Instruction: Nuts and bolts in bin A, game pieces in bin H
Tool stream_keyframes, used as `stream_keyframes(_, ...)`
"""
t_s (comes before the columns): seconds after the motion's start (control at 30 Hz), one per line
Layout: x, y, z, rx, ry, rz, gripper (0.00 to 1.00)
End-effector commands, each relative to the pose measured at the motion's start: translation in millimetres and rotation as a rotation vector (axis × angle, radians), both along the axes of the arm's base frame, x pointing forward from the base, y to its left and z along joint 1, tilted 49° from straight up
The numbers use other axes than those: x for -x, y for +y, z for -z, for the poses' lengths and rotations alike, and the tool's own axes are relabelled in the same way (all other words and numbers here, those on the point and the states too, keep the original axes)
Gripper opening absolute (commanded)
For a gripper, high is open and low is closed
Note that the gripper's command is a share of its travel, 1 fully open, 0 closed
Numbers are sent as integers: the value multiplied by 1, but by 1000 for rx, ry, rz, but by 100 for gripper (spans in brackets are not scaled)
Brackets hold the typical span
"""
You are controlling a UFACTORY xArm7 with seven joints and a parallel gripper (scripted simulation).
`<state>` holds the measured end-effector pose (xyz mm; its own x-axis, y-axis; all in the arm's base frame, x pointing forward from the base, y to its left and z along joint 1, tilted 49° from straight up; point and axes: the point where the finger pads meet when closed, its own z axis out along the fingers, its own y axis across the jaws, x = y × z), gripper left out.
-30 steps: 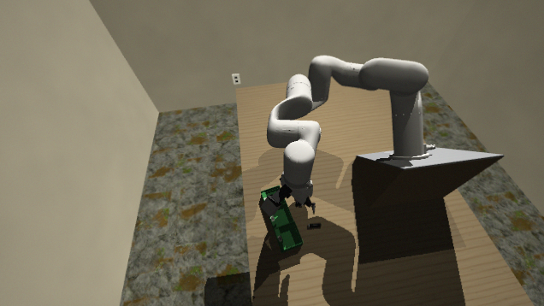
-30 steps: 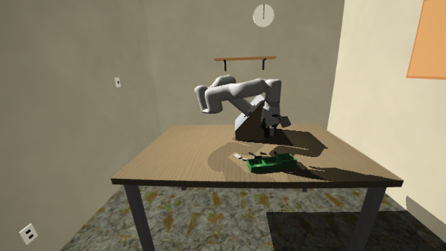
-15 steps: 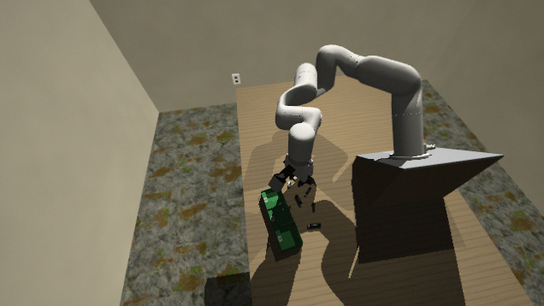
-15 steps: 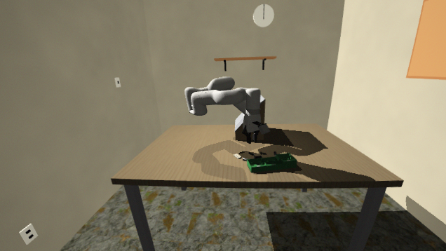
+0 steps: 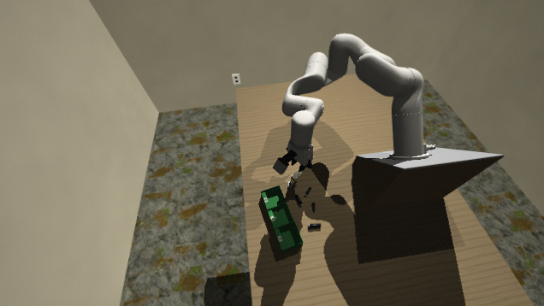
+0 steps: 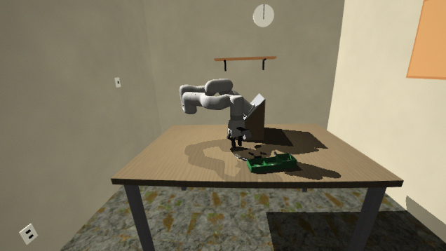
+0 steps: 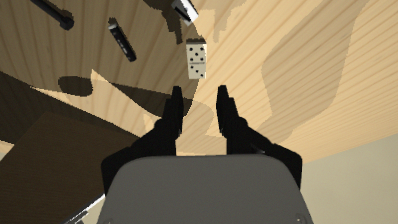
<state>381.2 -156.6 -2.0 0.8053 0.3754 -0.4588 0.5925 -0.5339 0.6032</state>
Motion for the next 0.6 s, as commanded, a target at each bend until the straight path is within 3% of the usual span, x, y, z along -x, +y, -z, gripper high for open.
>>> stream_keyframes(0.0, -1, -1, -5, -11, -6, -10, 41)
stream_keyframes(0.57, -3, 4, 1, -11, -6, -10, 41)
